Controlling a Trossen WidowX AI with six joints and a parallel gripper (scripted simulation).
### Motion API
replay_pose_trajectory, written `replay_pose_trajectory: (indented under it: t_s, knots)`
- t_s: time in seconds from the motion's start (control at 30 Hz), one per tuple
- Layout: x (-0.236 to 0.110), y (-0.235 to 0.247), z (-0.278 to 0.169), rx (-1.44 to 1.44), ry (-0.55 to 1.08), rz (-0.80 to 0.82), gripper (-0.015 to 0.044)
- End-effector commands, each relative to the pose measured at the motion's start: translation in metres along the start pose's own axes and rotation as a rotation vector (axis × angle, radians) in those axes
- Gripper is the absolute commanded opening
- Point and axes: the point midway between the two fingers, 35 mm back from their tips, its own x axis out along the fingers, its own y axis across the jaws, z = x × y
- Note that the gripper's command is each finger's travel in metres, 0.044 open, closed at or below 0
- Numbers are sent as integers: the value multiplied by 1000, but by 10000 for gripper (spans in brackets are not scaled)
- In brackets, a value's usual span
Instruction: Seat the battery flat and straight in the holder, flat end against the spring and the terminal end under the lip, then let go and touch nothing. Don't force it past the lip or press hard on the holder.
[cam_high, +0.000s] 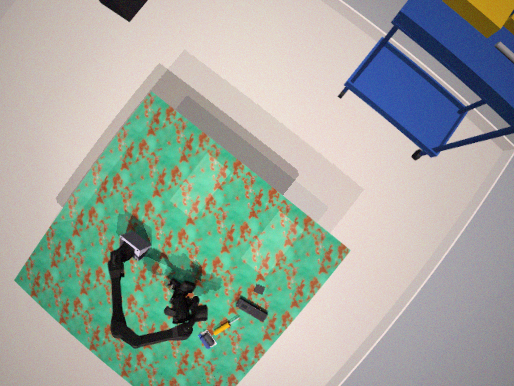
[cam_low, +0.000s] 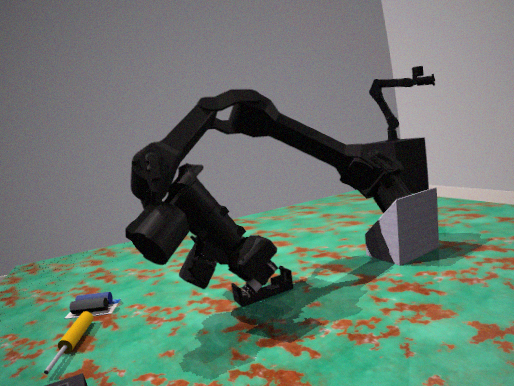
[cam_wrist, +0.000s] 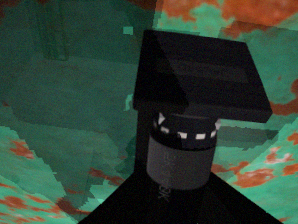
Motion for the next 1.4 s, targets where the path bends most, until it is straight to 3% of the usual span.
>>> replay_pose_trajectory:
  t_s: [0.0, 1.37]
  knots:
    - [-4, 0, 6, 12, -19, 7, 72]
    - [-2, 1, 7, 8, -75, 16, 72]
